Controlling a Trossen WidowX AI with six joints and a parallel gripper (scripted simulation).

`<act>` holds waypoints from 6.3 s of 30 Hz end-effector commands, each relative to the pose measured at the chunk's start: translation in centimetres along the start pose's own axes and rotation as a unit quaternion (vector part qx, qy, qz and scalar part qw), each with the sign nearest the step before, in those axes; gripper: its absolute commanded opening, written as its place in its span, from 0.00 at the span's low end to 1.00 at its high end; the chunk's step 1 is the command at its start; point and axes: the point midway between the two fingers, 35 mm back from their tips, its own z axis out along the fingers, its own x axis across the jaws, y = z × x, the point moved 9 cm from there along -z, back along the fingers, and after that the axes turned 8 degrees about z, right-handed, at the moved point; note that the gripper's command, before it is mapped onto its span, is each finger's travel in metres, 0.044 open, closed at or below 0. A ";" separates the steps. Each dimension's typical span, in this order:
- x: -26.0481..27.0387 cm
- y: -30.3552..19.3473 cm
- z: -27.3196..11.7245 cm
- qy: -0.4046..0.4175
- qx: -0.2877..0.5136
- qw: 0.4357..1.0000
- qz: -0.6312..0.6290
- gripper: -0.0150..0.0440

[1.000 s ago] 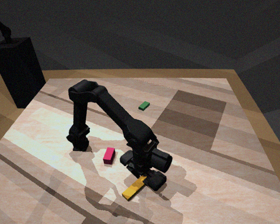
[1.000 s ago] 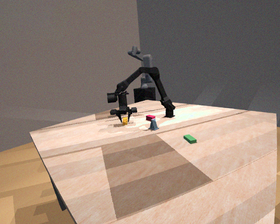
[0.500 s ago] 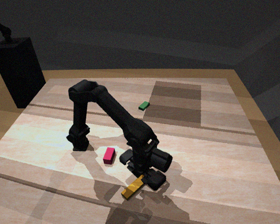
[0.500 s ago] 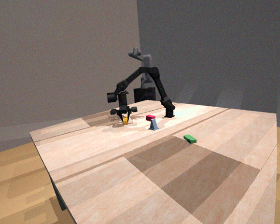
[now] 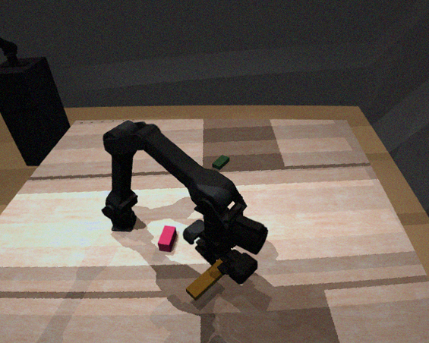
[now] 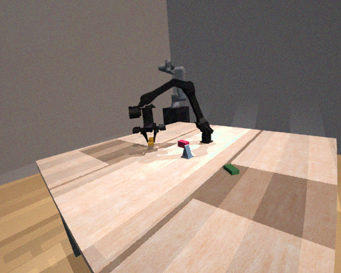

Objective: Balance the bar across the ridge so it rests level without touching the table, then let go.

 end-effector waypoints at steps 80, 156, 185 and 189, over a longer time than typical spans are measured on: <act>16.0 13.4 -7.3 -0.001 -0.008 0.969 -0.246 0.25; 22.6 14.5 -2.8 0.001 -0.010 0.947 -0.322 0.25; 22.6 14.5 -2.6 0.001 -0.010 0.947 -0.322 0.25; 22.6 14.5 -2.6 0.001 -0.010 0.947 -0.322 0.25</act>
